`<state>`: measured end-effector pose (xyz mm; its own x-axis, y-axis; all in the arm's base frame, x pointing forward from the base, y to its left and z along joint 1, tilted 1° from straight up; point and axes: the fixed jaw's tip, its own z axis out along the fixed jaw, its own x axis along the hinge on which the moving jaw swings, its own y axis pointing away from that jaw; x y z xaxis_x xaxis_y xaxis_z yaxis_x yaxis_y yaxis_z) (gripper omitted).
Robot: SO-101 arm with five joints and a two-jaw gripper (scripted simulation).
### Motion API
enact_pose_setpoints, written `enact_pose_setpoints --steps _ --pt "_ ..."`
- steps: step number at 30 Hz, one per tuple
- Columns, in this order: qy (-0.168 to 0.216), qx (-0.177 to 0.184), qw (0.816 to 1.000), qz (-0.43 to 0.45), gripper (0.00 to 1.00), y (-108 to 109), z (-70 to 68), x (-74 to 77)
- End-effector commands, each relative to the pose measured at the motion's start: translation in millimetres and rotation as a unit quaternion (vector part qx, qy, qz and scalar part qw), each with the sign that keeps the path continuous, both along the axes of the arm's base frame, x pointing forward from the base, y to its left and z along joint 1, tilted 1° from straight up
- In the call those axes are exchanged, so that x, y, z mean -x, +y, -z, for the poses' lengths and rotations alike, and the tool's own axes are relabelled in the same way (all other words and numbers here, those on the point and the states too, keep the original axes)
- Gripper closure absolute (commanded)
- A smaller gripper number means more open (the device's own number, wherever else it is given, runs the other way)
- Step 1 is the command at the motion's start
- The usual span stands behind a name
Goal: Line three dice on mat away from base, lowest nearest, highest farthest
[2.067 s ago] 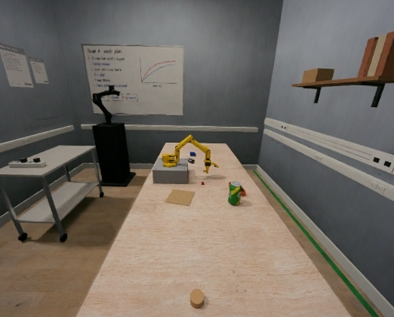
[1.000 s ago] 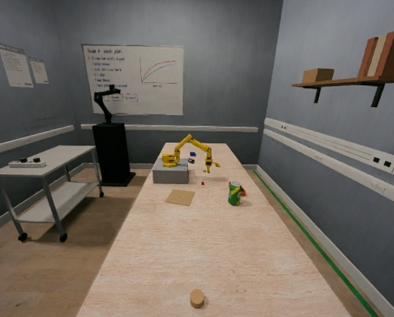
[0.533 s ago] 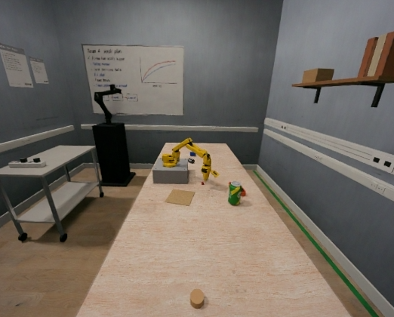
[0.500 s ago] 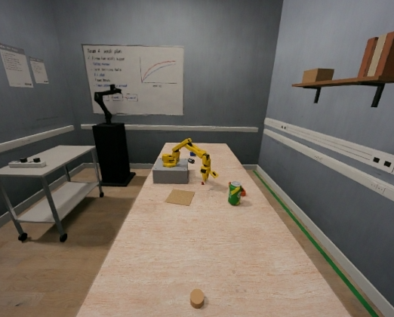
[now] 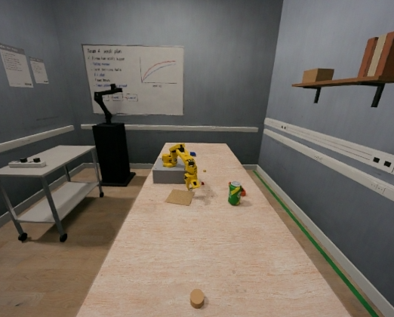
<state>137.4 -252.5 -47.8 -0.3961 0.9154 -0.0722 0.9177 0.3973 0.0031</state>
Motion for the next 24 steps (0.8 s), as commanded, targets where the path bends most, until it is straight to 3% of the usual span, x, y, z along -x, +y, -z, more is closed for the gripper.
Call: enact_pose_setpoints --steps 1,5,10,24 --pt "0.003 -0.008 1.0 0.024 1.0 -10 2.6 13.2" --pt "0.002 -0.006 0.998 0.063 1.0 -19 3.3 33.7" --pt "0.002 -0.005 0.996 0.088 1.0 -25 3.8 47.4" --pt "0.001 -0.005 0.996 0.094 1.0 -26 3.9 50.6"
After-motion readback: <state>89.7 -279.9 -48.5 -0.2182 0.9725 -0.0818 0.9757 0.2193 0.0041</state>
